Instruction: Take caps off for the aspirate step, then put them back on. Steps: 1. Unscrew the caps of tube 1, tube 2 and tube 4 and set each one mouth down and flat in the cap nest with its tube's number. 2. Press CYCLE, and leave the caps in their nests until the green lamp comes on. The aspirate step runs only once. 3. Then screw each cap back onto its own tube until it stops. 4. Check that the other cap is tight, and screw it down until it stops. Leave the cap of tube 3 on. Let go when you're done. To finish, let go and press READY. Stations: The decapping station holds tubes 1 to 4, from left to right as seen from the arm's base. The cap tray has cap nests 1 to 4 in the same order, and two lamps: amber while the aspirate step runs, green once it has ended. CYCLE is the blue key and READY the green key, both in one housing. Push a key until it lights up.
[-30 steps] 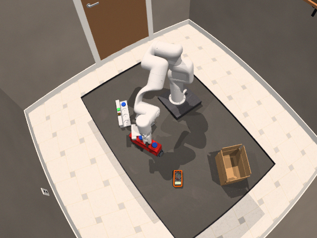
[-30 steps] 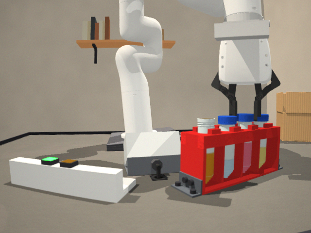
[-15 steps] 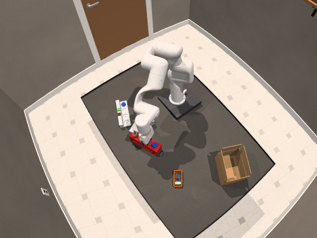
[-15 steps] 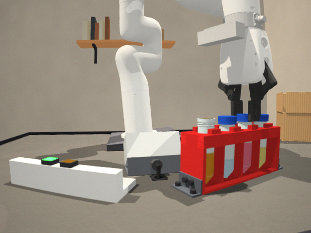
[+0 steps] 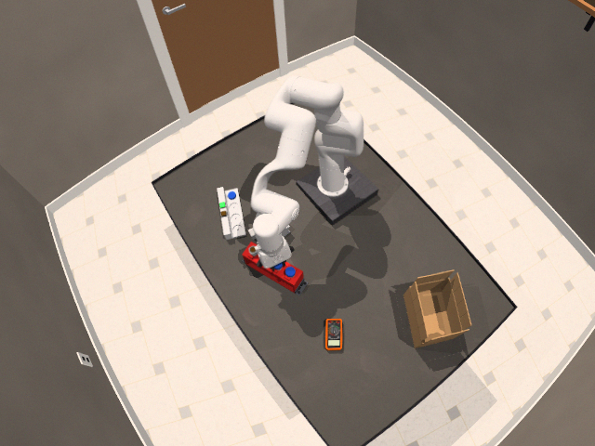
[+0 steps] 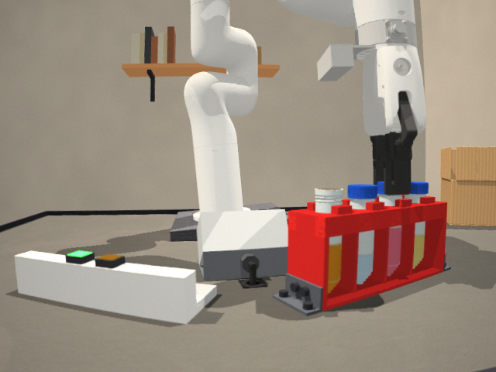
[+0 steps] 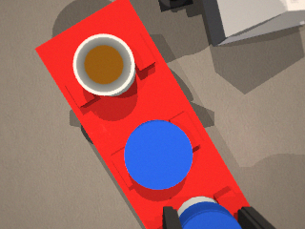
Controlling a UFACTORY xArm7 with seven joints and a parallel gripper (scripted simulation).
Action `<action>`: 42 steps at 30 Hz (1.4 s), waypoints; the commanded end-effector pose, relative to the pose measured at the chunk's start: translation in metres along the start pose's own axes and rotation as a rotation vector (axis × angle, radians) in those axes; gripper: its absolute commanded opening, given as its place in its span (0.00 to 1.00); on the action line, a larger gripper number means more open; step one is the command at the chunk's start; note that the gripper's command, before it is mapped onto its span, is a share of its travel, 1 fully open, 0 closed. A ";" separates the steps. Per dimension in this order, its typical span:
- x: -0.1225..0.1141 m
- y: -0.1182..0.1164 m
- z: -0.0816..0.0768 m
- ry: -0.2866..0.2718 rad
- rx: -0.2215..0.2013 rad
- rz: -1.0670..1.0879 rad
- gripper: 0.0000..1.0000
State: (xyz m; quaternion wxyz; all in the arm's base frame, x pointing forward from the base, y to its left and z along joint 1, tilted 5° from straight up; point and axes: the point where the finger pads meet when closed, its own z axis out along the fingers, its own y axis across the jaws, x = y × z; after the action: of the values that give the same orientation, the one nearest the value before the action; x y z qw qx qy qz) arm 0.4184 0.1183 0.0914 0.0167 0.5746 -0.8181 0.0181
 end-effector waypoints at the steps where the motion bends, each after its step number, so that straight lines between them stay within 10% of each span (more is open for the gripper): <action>1: -0.001 -0.001 -0.001 0.025 0.029 0.235 0.00; 8: -0.001 -0.001 -0.001 0.025 0.029 0.235 0.00; 9: -0.001 -0.001 -0.001 0.025 0.029 0.235 0.46; 21: -0.001 -0.001 -0.001 0.025 0.029 0.235 0.46; 42: -0.001 -0.001 -0.002 0.038 0.016 -0.747 0.46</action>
State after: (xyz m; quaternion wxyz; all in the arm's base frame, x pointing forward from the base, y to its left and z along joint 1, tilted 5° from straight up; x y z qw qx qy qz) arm 0.4180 0.1185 0.0914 0.0363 0.7621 -0.6447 0.0465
